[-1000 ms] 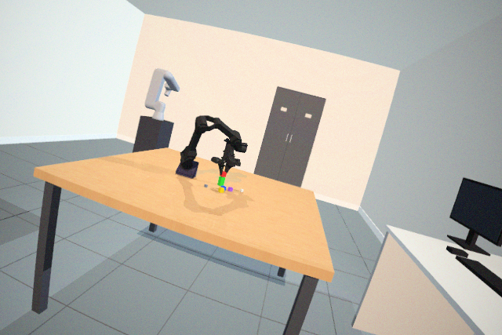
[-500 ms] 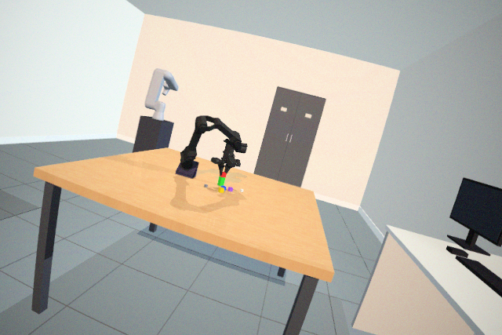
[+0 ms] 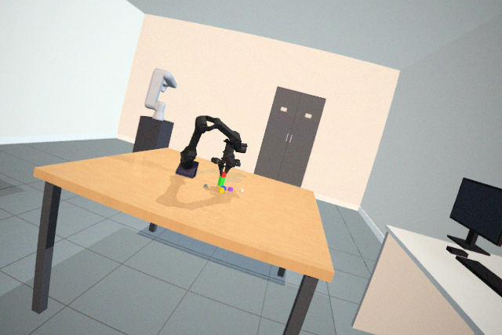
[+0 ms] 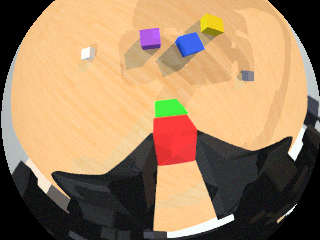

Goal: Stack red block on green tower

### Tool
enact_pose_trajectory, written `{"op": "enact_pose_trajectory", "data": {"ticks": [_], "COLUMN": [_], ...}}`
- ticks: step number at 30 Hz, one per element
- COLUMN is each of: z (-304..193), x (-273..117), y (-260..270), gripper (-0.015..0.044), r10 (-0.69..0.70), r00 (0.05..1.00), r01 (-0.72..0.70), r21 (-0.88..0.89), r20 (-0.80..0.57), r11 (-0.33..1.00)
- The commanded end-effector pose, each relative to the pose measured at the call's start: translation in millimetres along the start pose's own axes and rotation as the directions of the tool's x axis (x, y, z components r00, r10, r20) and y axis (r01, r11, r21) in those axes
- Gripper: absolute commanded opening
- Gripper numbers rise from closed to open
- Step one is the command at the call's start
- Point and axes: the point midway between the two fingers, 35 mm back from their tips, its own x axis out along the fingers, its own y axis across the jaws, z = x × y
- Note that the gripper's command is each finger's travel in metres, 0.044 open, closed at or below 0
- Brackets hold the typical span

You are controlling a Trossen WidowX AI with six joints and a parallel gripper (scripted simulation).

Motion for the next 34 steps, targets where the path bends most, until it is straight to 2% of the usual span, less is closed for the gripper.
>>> {"op": "enact_pose_trajectory", "data": {"ticks": [1,14,34], "z": [-0.1,-0.1,-0.1], "x": [0.3,0.3,0.3], "y": [-0.2,-0.2,-0.2], "gripper": [0.0105,0.0440,0.0440], "r10": [-0.001,-0.001,-0.001], "r00": [1.000,1.000,1.000], "r01": [0.001,0.001,0.001], "r21": [0.000,0.000,0.000], "r20": [-0.001,-0.001,-0.001], "r11": [1.000,1.000,1.000]}}
